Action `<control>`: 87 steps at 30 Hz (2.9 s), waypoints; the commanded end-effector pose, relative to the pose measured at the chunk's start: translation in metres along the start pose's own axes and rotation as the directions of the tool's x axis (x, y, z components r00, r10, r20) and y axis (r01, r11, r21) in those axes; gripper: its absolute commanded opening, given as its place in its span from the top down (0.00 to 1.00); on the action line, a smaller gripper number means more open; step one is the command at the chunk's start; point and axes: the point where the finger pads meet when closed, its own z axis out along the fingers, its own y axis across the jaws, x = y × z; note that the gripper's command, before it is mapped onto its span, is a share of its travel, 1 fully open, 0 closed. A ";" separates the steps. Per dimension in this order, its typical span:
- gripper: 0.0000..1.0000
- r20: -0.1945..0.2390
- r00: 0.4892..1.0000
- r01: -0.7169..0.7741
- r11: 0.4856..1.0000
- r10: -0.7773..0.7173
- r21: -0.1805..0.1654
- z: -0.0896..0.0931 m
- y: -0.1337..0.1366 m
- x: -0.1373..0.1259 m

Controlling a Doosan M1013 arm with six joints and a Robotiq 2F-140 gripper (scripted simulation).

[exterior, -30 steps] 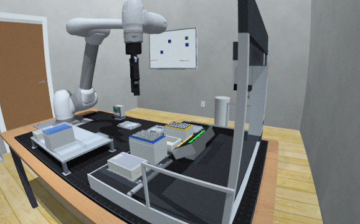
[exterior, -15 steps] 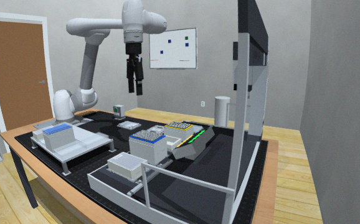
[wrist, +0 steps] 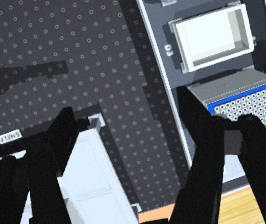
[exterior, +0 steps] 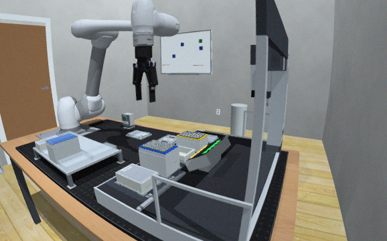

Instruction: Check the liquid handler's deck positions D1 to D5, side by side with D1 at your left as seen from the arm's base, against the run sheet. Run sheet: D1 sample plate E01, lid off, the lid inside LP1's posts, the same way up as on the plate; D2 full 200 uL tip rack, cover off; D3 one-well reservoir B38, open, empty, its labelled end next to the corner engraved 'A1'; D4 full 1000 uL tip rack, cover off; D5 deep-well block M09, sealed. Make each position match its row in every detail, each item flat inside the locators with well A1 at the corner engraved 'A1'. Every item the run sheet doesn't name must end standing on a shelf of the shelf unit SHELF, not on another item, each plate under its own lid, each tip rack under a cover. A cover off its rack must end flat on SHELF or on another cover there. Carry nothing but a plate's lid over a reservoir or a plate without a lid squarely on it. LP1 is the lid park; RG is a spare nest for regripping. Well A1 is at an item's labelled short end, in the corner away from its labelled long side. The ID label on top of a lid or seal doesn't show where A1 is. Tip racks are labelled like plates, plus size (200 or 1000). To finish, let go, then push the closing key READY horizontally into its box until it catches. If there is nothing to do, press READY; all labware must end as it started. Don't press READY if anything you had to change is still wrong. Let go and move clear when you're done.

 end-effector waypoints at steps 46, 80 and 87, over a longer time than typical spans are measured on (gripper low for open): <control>0.34 0.000 0.665 0.747 0.665 -0.747 -0.002 -0.001 0.000 0.000; 0.34 0.001 0.402 0.916 0.402 -0.916 -0.002 -0.001 -0.015 0.087; 0.34 0.001 0.329 0.944 0.329 -0.944 -0.002 -0.001 -0.020 0.121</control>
